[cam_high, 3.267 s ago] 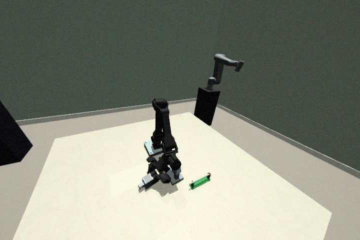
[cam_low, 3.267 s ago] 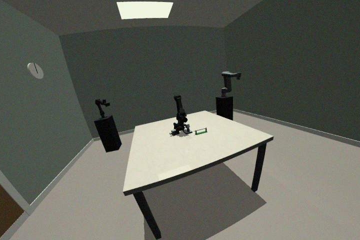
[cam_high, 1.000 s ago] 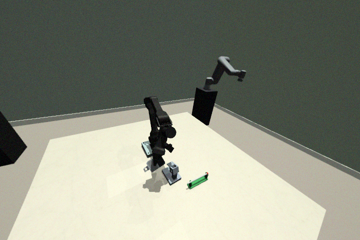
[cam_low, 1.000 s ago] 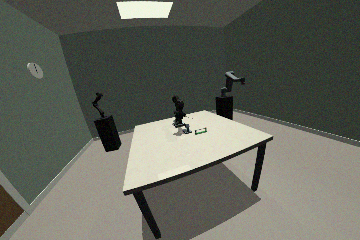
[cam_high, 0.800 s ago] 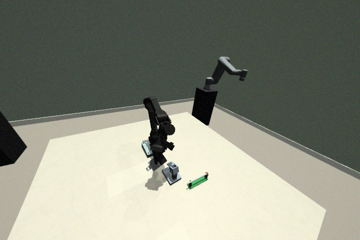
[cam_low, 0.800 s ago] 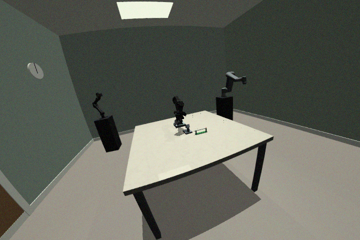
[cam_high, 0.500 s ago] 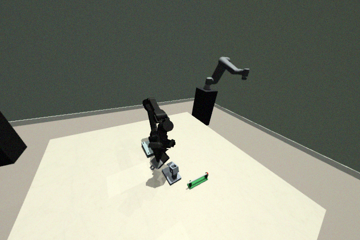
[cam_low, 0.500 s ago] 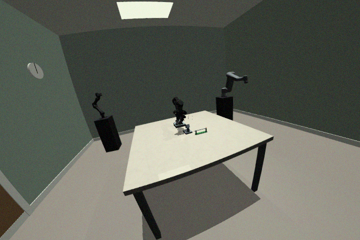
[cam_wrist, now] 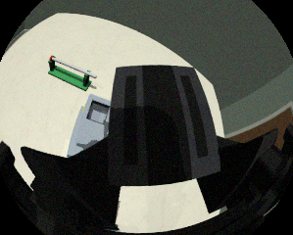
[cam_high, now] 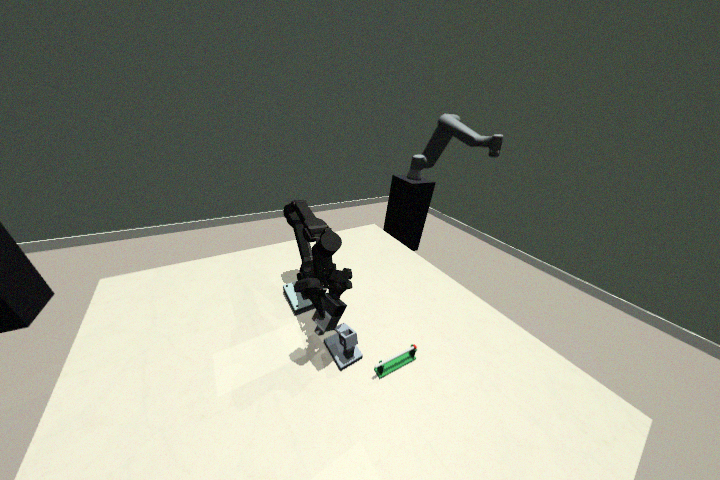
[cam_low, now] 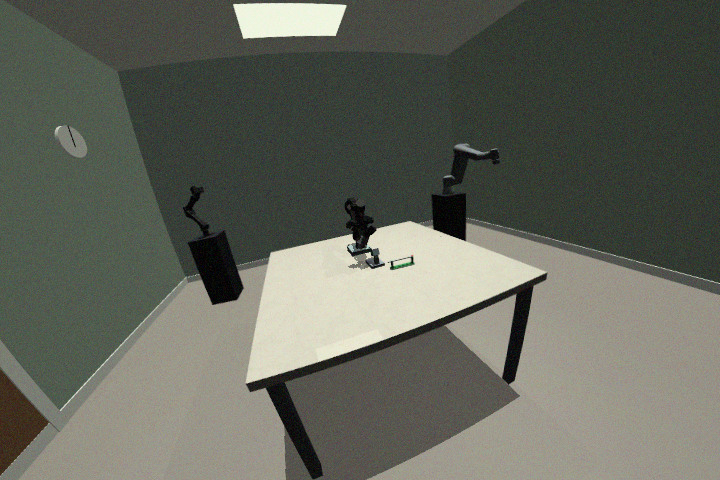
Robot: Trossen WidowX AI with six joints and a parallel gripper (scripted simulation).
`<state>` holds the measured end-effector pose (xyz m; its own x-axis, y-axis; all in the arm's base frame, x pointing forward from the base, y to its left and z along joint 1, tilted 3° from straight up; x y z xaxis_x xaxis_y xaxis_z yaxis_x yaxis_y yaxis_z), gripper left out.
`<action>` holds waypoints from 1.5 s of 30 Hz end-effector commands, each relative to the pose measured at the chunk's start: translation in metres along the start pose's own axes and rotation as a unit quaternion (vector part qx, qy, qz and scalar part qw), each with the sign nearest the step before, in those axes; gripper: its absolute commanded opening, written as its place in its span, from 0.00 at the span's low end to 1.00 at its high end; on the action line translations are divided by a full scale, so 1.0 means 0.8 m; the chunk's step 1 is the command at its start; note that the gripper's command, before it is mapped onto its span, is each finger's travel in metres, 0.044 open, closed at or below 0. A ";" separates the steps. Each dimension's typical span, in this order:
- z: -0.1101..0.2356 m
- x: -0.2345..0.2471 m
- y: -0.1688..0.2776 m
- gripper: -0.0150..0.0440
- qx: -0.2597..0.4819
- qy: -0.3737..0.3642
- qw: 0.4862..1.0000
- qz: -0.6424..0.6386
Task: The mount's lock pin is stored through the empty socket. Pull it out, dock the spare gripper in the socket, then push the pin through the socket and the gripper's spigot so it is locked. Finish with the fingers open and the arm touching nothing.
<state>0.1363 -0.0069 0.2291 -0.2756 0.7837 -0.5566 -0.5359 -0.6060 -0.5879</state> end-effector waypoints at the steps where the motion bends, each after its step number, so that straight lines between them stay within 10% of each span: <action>1: 0.008 0.002 0.000 0.25 -0.038 0.002 0.998 -0.048; 45: 0.007 0.033 0.015 0.25 -0.174 -0.059 0.948 -0.261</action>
<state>0.1162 0.0071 0.2128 -0.1448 0.9860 -0.0829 -0.3428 -0.1286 -0.9306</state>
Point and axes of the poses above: the point midway between the two fingers, 35 mm back from their tips, its own z axis back along the fingers, its own x axis across the jaws, y = z × x, the point moved 10 cm from there along z, back along the fingers, and after that the axes turned 6 degrees about z, right-handed, at the moved point
